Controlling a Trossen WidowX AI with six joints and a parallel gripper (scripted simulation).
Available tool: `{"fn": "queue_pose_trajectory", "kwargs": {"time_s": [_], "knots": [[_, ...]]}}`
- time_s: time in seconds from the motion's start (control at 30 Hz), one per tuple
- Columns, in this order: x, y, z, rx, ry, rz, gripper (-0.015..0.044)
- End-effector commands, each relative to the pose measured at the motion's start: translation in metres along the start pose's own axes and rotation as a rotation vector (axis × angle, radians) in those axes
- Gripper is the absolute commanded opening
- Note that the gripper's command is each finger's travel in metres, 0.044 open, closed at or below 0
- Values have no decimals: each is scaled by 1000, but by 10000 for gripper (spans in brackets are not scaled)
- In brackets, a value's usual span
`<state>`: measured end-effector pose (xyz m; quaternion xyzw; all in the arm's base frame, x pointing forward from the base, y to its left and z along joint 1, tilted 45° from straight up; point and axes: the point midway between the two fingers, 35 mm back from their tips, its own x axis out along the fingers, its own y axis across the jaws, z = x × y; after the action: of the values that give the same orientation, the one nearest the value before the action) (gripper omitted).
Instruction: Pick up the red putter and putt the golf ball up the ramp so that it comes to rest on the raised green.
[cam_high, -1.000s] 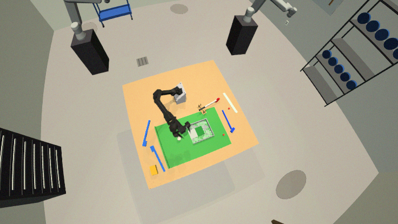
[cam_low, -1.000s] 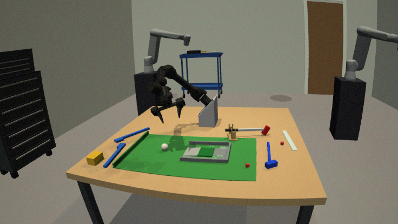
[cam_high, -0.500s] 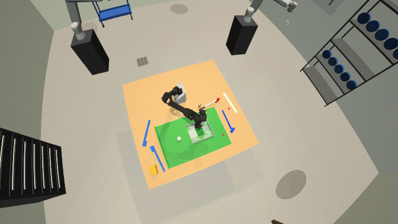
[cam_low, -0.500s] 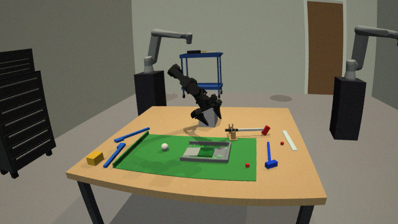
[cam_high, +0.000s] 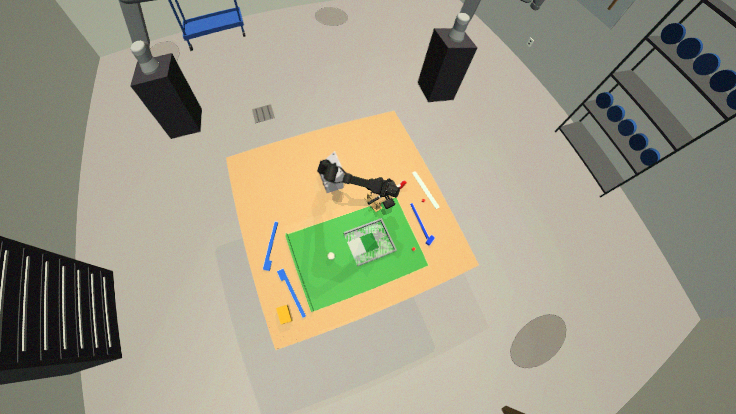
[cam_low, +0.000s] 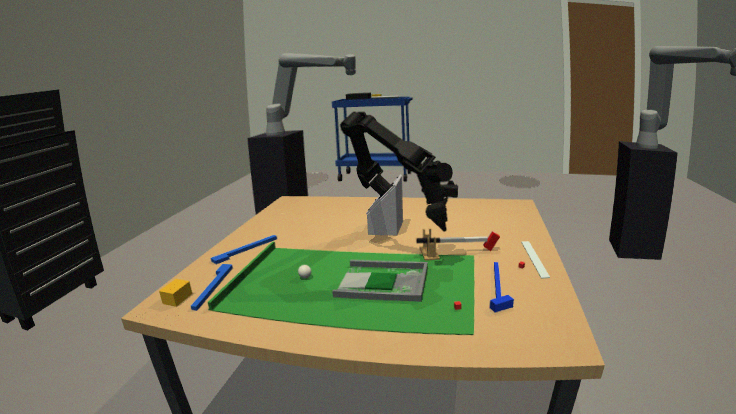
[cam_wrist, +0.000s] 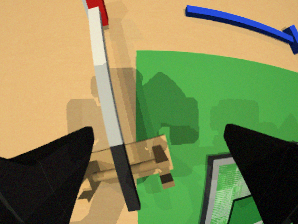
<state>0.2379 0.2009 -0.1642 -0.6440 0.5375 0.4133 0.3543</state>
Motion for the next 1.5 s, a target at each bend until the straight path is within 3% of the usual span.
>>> {"fn": "queue_pose_trajectory", "kwargs": {"time_s": [0.0, 1.47], "knots": [[30, 47, 1, -197, 125, 59, 440], [81, 44, -17, -197, 128, 58, 440]]}}
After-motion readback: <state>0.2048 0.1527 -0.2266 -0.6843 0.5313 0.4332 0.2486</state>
